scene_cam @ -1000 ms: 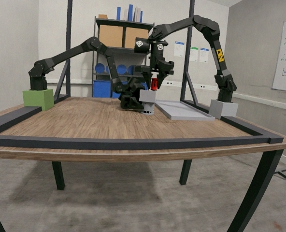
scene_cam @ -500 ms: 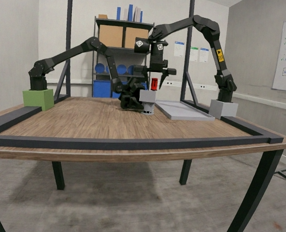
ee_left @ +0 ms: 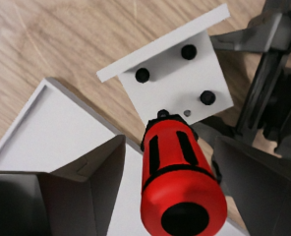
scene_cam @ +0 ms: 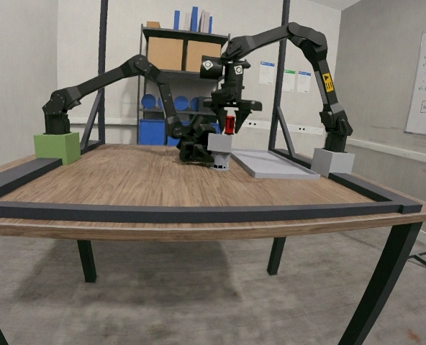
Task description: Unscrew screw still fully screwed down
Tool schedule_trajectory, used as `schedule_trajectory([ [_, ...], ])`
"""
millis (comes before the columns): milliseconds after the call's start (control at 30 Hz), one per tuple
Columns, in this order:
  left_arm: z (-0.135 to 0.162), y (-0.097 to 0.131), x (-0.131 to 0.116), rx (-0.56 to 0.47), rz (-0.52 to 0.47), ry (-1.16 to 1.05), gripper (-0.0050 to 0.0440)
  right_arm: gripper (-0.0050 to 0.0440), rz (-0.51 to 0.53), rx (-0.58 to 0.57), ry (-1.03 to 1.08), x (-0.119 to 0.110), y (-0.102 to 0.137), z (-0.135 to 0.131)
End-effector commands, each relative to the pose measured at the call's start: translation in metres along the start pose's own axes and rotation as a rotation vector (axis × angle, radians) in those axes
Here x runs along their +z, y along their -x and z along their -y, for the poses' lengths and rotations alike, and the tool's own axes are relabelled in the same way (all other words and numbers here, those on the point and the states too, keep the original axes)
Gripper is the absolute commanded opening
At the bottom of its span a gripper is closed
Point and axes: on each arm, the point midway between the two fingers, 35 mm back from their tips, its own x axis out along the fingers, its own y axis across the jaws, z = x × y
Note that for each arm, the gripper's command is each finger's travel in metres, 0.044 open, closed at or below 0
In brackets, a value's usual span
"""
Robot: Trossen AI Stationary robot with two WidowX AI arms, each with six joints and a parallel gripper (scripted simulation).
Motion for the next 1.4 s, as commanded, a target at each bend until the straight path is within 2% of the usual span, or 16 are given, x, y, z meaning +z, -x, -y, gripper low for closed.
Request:
schedule_trajectory([
  [0,0.0025,0.0073,0.0018,-0.014,0.016,-0.096,0.025,0.0245,0.012,0.0,-0.035,0.0146,-0.0016,-0.0051],
  [467,0.0025,0.0075,0.0019,-0.009,0.023,-0.773,0.025,0.0245,0.012,0.0,-0.035,0.0146,-0.0016,-0.0051],
  [567,0.0026,0.0075,0.0019,-0.007,0.021,-0.809,0.025,0.0245,0.012,0.0,-0.035,0.0146,-0.0016,-0.0051],
  [1033,0.0025,0.0075,0.0019,0.0,0.026,-1.481,0.025,0.0245,0.012,0.0,-0.035,0.0146,-0.0016,-0.0051],
  [1133,0.0026,0.0075,0.0018,0.0,0.024,-1.514,0.025,0.0245,0.012,0.0,-0.035,0.0146,-0.0016,-0.0051],
  [1367,0.0025,0.0074,0.0019,0.005,0.028,-1.873,0.025,0.0245,0.012,0.0,-0.035,0.0146,-0.0016,-0.0051],
])
